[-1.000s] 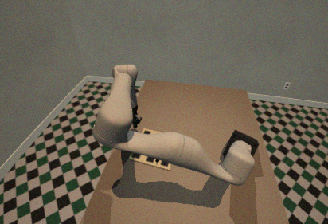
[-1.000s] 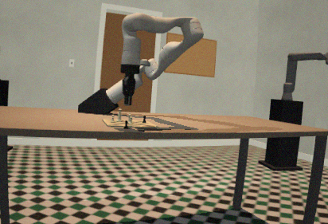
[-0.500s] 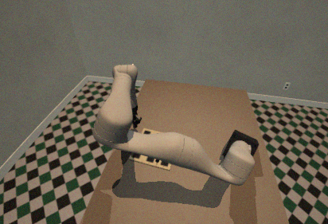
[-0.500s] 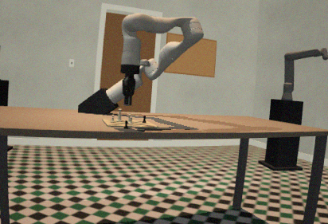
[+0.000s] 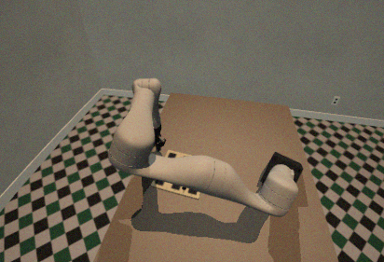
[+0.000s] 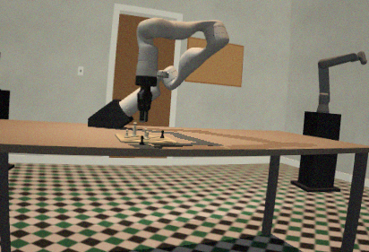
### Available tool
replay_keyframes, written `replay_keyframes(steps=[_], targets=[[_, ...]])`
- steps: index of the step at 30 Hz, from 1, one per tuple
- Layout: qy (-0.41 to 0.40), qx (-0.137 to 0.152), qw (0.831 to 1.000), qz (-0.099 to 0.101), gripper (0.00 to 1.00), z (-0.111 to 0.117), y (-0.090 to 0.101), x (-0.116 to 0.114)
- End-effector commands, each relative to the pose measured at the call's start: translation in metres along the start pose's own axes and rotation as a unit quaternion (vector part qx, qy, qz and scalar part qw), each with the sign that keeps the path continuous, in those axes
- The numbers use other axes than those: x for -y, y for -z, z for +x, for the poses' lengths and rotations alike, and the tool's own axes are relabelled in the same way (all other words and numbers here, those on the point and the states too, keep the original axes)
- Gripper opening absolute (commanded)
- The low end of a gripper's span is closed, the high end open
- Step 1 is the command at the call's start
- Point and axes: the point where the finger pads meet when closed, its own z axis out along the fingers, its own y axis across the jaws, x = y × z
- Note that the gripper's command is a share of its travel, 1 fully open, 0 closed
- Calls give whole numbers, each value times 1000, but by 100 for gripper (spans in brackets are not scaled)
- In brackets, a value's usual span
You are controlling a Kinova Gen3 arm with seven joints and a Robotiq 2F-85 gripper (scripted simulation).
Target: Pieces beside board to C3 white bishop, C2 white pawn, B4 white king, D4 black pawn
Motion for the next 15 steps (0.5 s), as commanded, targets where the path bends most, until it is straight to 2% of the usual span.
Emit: replay_keyframes(steps=[1,15], targets=[[0,0,1000,0,34,0,-2,0],[0,0,1000,0,34,0,-24,0]])
